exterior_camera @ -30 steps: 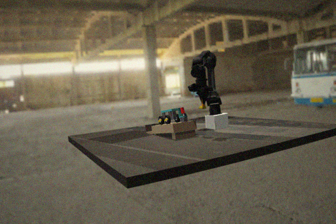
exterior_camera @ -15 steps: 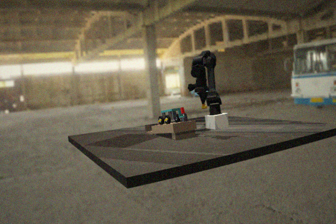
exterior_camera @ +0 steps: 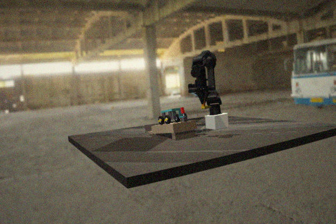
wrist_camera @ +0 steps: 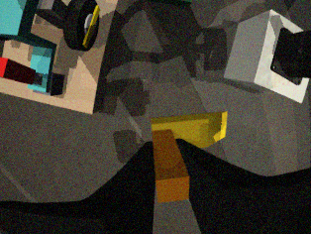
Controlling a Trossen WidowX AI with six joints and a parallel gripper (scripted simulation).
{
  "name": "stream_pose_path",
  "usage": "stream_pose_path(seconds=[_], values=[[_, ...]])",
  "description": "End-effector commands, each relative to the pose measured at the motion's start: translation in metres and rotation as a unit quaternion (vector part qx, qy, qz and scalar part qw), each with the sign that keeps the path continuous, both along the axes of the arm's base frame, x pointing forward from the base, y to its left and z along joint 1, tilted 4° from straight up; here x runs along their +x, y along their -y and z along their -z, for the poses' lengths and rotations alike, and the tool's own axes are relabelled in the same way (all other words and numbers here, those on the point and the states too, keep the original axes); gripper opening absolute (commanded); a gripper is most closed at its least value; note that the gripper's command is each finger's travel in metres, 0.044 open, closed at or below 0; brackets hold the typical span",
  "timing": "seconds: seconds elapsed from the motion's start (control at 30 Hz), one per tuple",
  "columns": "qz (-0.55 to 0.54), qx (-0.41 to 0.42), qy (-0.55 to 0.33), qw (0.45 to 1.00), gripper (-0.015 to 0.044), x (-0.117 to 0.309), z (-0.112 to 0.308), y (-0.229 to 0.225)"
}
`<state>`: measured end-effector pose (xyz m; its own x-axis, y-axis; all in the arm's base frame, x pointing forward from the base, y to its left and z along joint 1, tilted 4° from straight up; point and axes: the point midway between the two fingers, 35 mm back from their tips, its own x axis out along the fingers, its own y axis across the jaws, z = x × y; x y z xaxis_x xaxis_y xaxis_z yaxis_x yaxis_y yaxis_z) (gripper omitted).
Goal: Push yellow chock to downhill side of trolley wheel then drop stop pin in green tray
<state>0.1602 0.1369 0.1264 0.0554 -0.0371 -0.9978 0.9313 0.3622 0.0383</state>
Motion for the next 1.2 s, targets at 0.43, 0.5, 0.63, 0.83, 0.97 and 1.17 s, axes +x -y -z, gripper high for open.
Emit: stream_pose_path(seconds=[0.43,0.5,0.63,0.83,0.97,1.17], values=[[0.157,0.006,0.006,0.988,0.0000,0.000,0.000,0.001],[0.158,0.006,0.006,0.987,0.0000,0.002,0.000,0.005],[0.159,0.005,0.006,0.987,0.0000,0.006,0.000,0.018],[0.160,0.005,0.007,0.987,0.0000,0.014,0.000,0.038],[0.160,0.004,0.007,0.987,0.0000,0.019,0.000,0.051],[0.160,0.003,0.007,0.987,0.0000,0.025,0.000,0.068]])
